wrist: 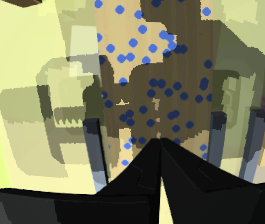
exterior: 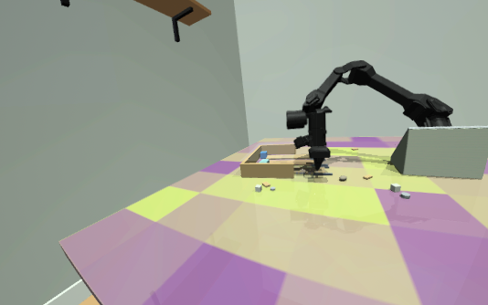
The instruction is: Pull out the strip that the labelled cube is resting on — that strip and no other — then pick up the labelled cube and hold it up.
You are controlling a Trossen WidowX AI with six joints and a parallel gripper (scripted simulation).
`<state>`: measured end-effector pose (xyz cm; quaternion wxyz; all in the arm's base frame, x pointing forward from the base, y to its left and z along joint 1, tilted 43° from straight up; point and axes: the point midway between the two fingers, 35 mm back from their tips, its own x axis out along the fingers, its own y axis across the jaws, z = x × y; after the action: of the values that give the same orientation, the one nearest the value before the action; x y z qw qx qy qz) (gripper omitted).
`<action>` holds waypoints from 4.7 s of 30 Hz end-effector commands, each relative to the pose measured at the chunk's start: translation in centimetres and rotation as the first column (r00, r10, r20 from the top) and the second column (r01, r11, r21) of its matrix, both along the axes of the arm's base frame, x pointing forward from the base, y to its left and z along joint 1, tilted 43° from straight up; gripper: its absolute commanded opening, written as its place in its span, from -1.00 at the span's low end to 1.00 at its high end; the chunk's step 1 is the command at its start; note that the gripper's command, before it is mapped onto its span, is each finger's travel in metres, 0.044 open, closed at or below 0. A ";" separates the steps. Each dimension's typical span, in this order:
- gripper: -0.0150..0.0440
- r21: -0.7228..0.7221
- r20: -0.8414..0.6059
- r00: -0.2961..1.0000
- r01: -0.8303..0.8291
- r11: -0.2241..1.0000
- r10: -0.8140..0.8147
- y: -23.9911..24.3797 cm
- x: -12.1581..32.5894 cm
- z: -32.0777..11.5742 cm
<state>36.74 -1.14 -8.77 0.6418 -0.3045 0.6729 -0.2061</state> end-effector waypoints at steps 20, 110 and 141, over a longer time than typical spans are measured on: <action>-0.49 -0.003 -0.002 1.000 -0.003 1.000 0.003 -0.2 0.0 -0.2; -0.49 -0.004 -0.010 1.000 -0.003 1.000 0.003 -1.7 -11.6 0.7; -0.49 -0.004 -0.012 1.000 -0.003 1.000 0.003 -2.2 -16.1 1.1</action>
<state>22.06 -2.95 -7.58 0.6473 -0.3090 0.6663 -0.2041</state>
